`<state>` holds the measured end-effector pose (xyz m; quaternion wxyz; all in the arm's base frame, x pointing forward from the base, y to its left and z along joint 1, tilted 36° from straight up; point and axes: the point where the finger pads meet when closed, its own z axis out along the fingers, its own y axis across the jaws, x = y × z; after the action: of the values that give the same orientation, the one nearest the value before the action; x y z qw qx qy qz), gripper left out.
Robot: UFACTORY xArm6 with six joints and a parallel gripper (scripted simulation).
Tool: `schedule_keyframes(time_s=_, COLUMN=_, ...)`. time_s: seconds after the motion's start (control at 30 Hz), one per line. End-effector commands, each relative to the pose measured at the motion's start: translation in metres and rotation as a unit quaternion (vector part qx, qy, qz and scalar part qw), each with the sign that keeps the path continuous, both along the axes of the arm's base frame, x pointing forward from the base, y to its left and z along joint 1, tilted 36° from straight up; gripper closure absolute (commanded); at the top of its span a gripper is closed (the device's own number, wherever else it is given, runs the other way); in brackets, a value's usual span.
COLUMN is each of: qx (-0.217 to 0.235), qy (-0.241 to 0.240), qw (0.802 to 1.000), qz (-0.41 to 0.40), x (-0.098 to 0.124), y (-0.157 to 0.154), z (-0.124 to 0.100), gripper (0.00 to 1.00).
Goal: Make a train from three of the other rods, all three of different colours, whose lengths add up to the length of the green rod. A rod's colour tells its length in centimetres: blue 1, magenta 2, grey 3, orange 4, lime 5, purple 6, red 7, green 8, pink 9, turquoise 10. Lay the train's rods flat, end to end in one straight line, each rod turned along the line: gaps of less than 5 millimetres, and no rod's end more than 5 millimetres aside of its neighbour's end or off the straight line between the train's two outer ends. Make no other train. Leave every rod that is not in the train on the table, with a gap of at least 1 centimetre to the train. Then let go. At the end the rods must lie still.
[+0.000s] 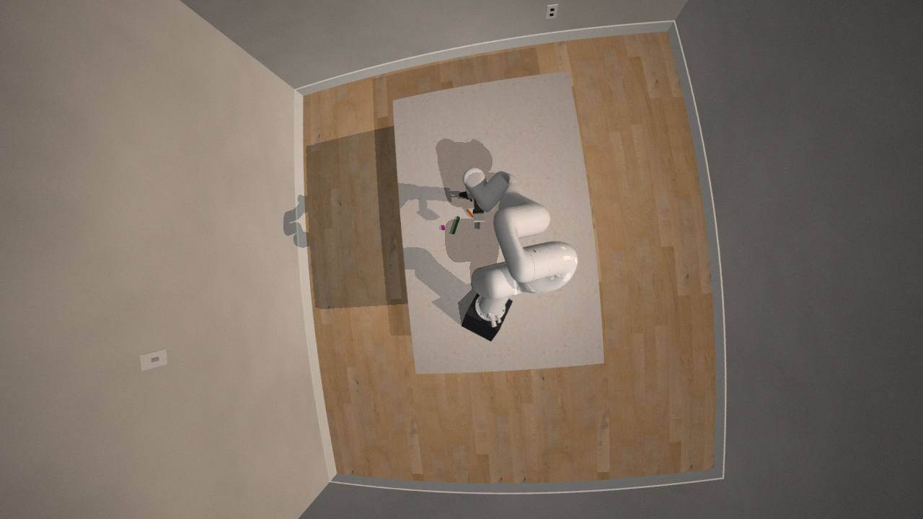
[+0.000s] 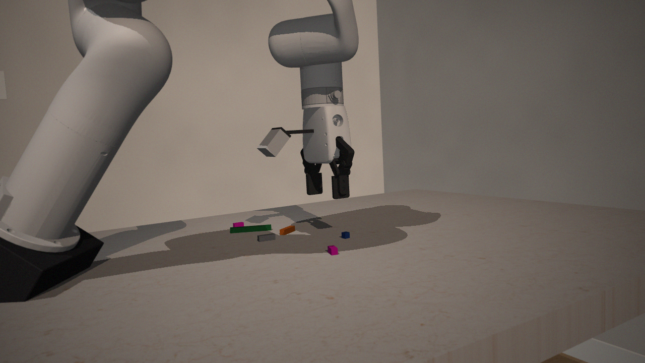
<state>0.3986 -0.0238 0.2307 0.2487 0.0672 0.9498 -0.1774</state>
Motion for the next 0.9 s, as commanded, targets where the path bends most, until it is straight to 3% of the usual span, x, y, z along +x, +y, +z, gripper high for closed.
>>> schedule_keyframes(time_s=0.0, qx=0.014, qy=-0.011, qw=1.0, qz=-0.024, x=-0.001, y=-0.004, z=0.002, gripper=0.0)
schedule_keyframes(time_s=0.23, qx=0.078, qy=-0.058, qw=0.986, qz=-0.138, x=-0.01, y=-0.026, z=0.005, gripper=0.0)
schedule_keyframes(time_s=0.53, qx=0.156, qy=-0.12, qw=0.94, qz=-0.279, x=-0.023, y=-0.052, z=0.01, gripper=0.0)
schedule_keyframes(time_s=0.6, qx=0.156, qy=-0.12, qw=0.94, qz=-0.279, x=-0.023, y=-0.052, z=0.01, gripper=0.0)
schedule_keyframes(time_s=0.63, qx=0.18, qy=-0.139, qw=0.919, qz=-0.322, x=-0.027, y=-0.06, z=0.011, gripper=0.0)
schedule_keyframes(time_s=0.87, qx=0.229, qy=-0.181, qw=0.863, qz=-0.412, x=-0.037, y=-0.077, z=0.014, gripper=0.0)
